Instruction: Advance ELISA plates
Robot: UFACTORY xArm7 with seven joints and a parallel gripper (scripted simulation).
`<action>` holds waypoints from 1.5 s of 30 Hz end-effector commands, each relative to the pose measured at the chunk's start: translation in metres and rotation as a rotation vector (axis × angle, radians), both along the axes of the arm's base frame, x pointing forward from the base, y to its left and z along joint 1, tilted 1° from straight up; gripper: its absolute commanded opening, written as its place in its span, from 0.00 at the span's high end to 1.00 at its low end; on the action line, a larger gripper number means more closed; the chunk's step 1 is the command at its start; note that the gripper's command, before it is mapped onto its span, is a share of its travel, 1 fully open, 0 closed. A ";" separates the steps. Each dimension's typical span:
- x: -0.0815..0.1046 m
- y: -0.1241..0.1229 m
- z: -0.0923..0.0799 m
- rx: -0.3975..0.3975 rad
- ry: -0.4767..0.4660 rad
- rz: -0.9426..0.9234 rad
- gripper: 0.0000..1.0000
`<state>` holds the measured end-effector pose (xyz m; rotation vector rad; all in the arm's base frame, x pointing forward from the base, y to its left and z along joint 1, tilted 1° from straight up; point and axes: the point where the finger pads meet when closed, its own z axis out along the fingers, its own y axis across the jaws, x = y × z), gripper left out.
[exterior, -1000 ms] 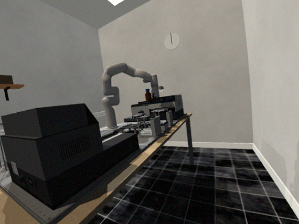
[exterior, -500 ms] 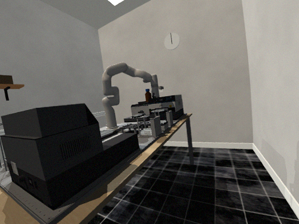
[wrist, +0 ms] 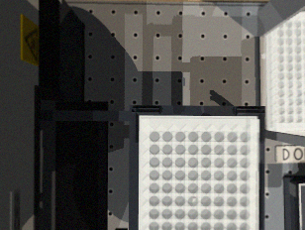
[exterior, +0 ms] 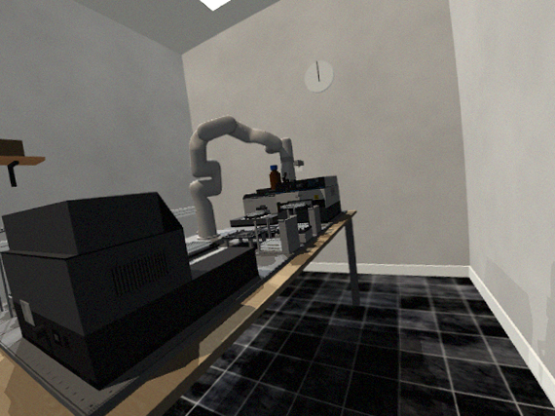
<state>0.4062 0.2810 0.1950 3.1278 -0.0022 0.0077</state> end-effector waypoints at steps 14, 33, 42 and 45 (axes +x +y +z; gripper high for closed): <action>0.001 0.001 -0.012 0.002 -0.003 0.000 0.00; 0.001 0.000 -0.035 0.002 -0.003 0.000 0.00; 0.001 0.000 -0.044 0.002 -0.003 0.000 0.00; 0.001 0.000 -0.048 0.002 -0.003 0.000 0.00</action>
